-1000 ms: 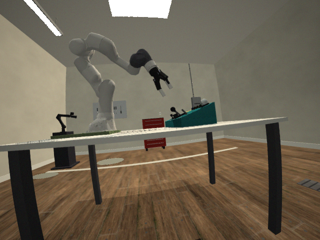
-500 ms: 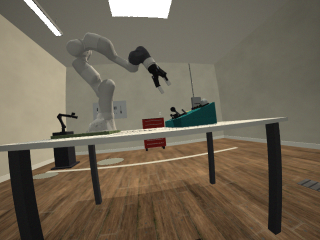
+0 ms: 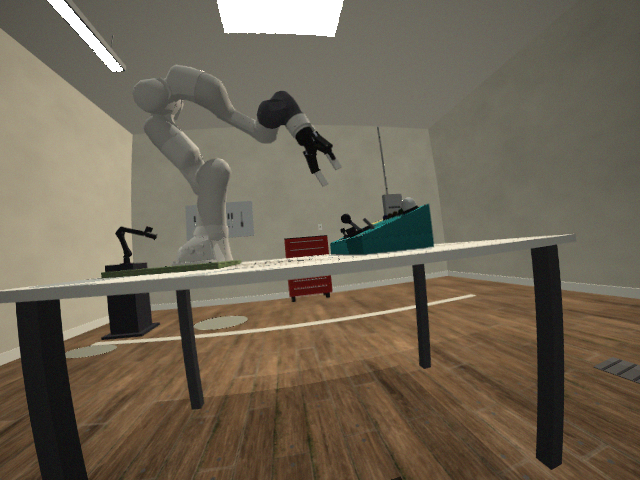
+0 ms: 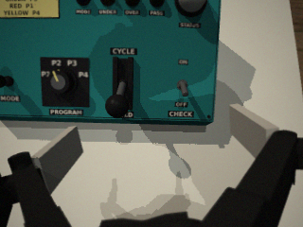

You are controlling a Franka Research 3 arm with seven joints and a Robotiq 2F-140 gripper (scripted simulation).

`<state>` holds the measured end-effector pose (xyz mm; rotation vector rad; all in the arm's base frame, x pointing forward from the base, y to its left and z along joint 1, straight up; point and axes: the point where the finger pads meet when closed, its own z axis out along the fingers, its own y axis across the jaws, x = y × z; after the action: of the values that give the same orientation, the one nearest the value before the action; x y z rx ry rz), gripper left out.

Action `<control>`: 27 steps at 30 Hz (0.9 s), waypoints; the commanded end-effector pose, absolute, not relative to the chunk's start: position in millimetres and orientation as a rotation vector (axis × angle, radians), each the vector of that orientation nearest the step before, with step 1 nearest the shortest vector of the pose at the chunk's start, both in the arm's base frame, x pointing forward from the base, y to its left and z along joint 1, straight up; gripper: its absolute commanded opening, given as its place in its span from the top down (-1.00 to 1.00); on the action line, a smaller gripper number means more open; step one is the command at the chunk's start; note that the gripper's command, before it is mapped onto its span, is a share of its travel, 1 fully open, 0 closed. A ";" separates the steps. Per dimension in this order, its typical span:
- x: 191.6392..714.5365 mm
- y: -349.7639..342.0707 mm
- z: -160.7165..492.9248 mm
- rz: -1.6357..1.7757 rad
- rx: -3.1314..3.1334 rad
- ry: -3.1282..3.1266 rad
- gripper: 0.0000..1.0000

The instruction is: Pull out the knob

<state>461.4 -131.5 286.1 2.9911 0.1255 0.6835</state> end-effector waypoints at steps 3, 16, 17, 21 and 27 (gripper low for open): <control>500.0 -65.2 281.5 0.631 3.028 0.039 -1.00; 545.9 87.2 251.3 0.559 3.071 -0.085 -1.00; 548.6 113.7 243.6 0.549 3.077 -0.101 -1.00; 549.9 158.4 229.0 0.531 3.086 -0.128 -1.00; 549.8 162.7 227.5 0.530 3.087 -0.130 -1.00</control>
<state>544.8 160.7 223.0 3.0626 0.0305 0.5070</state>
